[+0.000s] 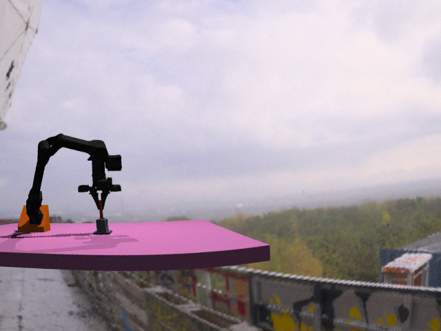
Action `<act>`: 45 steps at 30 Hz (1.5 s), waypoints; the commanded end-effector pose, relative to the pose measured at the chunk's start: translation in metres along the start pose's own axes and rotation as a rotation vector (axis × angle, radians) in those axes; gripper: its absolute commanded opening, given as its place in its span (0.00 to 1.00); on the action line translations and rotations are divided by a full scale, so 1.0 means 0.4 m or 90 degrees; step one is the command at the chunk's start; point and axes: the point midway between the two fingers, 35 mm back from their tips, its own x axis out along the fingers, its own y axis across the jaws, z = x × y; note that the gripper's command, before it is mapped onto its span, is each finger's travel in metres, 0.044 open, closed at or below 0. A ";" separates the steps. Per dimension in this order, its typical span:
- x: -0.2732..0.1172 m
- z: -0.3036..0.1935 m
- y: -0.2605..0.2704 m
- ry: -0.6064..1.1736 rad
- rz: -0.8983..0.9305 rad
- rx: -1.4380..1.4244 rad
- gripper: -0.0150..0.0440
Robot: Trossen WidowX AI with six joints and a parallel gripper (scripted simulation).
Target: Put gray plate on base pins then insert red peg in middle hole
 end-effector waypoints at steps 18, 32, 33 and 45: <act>0.001 0.001 0.000 0.000 0.000 0.001 0.51; -0.008 0.000 0.000 -0.003 -0.001 -0.002 0.51; -0.009 -0.001 -0.001 -0.004 -0.001 -0.002 0.51; -0.023 -0.007 -0.006 -0.004 -0.001 -0.002 0.51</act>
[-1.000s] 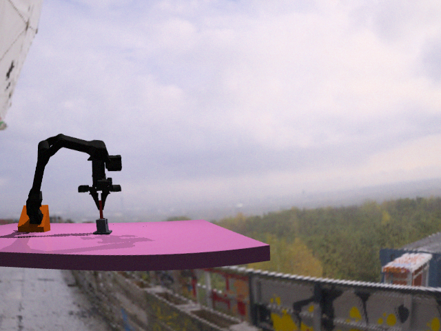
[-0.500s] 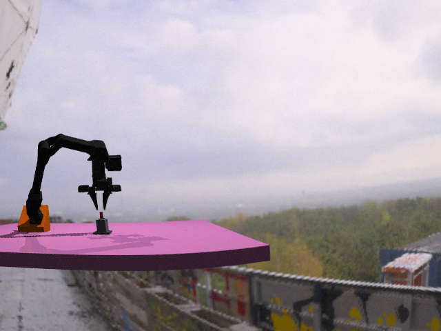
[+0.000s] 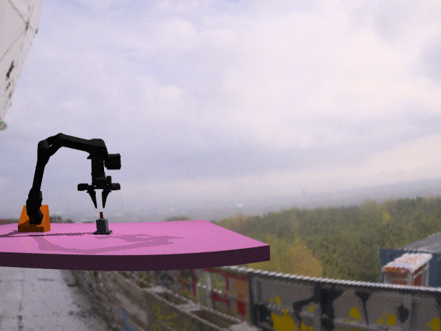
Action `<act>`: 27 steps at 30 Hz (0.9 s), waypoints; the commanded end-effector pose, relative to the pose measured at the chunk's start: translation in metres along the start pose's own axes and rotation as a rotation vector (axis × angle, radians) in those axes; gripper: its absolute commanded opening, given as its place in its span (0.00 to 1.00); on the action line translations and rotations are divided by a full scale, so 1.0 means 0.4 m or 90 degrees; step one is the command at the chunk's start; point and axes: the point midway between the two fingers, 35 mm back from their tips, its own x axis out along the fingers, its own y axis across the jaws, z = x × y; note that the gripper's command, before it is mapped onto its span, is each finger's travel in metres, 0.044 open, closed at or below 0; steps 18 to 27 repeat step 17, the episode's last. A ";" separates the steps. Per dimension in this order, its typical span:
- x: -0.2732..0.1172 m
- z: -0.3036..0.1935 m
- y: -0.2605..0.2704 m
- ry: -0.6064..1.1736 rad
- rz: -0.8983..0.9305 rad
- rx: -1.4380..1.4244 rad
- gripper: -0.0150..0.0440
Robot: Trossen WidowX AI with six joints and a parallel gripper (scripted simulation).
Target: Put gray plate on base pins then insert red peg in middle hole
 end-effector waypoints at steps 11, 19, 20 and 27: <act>-0.021 -0.002 -0.004 -0.001 0.002 0.002 0.51; -0.028 -0.003 -0.007 -0.001 0.002 0.002 0.51; -0.028 -0.003 -0.007 -0.001 0.002 0.002 0.51; -0.028 -0.003 -0.007 -0.001 0.002 0.002 0.51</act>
